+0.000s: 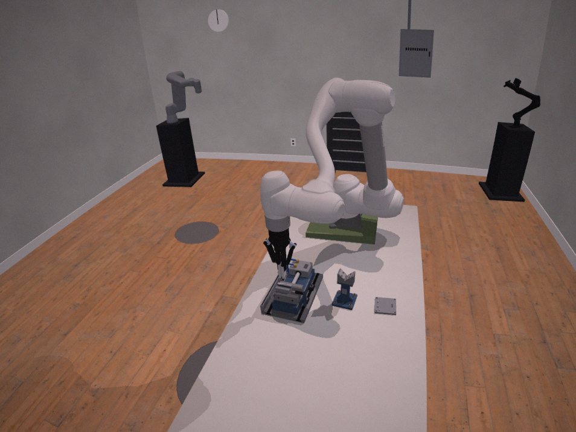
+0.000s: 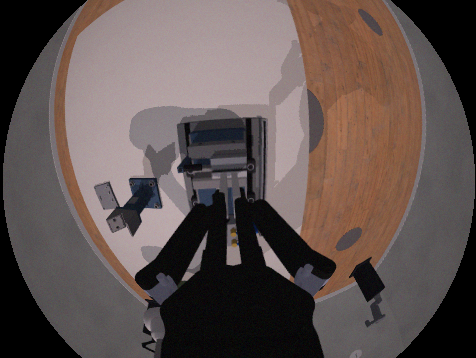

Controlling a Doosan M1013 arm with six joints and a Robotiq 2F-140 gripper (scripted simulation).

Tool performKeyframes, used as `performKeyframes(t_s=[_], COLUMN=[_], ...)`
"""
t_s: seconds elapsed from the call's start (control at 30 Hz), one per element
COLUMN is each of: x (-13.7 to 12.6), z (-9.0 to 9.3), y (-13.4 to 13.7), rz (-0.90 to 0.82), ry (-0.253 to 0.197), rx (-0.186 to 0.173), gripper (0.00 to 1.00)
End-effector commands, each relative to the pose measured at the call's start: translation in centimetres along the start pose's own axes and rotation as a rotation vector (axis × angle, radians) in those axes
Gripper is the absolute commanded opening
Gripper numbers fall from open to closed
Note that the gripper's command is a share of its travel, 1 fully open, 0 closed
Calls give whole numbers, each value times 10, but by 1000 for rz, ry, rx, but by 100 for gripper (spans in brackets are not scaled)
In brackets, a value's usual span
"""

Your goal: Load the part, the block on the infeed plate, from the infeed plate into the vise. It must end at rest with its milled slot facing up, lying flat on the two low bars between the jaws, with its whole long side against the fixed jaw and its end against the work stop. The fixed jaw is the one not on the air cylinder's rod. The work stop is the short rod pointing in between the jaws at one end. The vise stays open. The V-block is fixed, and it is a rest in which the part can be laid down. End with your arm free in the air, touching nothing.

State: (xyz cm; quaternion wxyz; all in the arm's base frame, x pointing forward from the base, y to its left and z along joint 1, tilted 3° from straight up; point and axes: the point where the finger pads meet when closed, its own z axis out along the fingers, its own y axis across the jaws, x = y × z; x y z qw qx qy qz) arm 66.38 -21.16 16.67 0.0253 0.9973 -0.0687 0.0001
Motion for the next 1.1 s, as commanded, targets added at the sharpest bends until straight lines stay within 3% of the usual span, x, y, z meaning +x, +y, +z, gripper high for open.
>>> performKeyframes(t_s=[0.0,0.87,1.07], x=[0,0,-1], z=[0,0,0], y=[0,1,42], rz=[0,0,0], ry=[0,0,0], rx=[0,0,0], gripper=[0,0,0])
